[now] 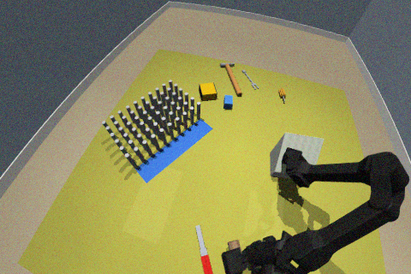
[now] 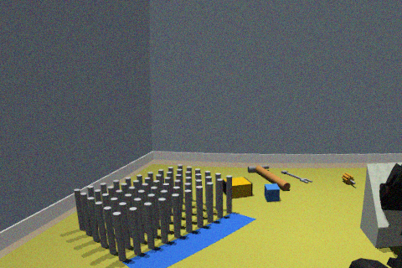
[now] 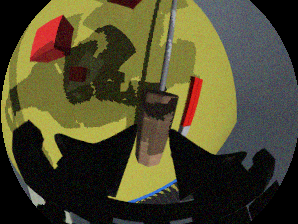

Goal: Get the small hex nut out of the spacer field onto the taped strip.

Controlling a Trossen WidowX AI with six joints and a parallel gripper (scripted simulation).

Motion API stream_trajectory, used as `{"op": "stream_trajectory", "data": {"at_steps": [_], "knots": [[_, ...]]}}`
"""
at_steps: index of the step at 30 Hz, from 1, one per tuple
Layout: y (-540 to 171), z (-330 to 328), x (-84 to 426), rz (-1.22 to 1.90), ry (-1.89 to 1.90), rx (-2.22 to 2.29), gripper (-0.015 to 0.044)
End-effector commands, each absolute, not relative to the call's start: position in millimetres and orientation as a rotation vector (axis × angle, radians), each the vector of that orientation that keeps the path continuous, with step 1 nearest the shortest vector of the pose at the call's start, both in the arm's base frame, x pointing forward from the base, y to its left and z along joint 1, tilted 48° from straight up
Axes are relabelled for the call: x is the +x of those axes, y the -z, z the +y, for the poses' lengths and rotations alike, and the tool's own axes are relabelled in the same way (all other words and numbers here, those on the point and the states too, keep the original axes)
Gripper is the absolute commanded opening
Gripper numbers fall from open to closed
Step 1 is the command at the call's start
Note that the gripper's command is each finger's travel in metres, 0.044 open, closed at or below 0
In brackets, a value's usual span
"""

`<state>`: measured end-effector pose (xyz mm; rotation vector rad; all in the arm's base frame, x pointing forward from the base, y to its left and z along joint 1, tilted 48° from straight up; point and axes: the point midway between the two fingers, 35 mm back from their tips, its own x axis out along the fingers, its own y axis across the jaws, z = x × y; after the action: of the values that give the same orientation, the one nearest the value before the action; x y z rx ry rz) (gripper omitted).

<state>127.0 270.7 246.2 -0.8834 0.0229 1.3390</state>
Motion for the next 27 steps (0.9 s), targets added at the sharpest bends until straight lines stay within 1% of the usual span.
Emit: {"op": "stream_trajectory", "data": {"at_steps": [1,27], "knots": [[-244,274,128,0.023,-1.333,-0.880,0.0000],[-225,295,124,-0.013,-1.304,-0.874,0.0000]]}}
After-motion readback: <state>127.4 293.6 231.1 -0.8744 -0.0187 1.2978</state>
